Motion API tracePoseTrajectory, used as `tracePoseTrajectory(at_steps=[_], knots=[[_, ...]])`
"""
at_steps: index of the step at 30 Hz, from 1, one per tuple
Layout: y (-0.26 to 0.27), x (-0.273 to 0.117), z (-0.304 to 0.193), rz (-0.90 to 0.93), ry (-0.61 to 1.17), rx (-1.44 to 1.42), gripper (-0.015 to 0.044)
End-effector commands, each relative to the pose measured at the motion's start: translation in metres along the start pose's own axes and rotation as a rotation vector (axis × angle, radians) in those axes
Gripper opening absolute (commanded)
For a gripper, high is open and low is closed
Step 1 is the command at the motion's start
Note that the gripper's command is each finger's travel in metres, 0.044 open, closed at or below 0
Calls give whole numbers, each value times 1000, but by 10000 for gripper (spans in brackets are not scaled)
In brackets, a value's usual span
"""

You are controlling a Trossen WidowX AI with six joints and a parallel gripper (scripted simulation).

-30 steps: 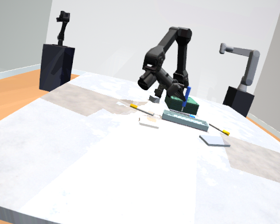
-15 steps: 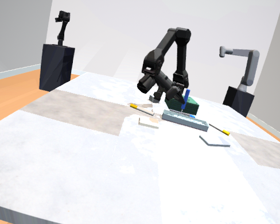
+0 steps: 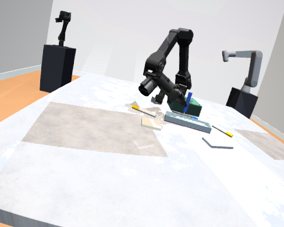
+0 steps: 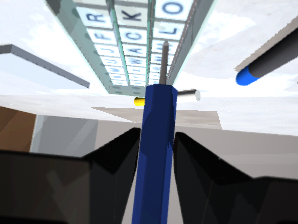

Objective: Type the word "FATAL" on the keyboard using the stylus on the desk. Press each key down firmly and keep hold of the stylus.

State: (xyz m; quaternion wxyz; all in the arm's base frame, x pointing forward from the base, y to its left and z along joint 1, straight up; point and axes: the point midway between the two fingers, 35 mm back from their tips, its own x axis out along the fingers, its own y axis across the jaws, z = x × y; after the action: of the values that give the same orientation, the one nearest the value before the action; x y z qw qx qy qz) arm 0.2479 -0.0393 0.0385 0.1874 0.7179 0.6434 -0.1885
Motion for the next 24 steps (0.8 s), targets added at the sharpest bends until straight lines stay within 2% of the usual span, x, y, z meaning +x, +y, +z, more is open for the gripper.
tracePoseTrajectory(at_steps=[1,24], knots=[[-1,1,2,-3,-2,-3,81],[-1,6,10,-3,-2,-3,81]])
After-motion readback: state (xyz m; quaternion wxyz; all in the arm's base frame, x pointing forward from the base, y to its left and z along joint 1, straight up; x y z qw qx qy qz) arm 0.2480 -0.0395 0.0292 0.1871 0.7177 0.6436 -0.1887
